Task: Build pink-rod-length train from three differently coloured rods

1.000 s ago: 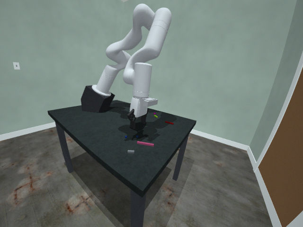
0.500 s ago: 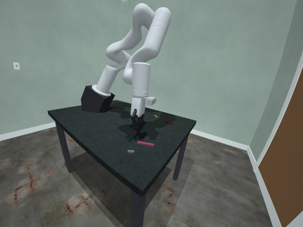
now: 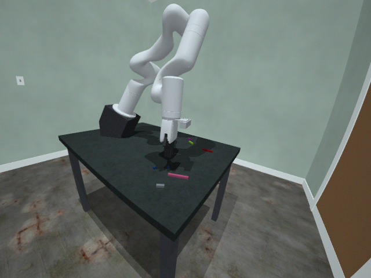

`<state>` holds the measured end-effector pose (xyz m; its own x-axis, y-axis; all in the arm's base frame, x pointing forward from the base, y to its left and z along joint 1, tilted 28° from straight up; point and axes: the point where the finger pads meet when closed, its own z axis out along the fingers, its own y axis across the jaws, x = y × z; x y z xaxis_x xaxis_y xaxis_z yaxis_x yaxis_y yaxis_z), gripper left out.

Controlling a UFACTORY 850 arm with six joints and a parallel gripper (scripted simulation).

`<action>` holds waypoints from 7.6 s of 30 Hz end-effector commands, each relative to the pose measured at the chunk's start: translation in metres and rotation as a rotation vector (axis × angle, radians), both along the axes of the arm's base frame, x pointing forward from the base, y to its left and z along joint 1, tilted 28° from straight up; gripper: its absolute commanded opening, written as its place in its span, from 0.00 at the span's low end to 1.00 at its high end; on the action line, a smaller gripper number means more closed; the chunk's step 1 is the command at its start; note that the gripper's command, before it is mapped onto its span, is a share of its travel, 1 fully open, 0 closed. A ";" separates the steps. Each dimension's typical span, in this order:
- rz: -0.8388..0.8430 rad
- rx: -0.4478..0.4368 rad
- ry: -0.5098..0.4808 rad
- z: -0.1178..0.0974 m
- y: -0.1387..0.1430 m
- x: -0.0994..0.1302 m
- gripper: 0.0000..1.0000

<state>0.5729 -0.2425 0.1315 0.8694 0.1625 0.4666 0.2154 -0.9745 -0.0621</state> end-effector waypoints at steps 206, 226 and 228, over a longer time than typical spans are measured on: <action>0.000 -0.001 -0.003 -0.059 0.010 0.030 0.24; 0.000 -0.001 -0.003 -0.059 0.010 0.030 0.24; 0.000 -0.001 -0.003 -0.059 0.010 0.030 0.24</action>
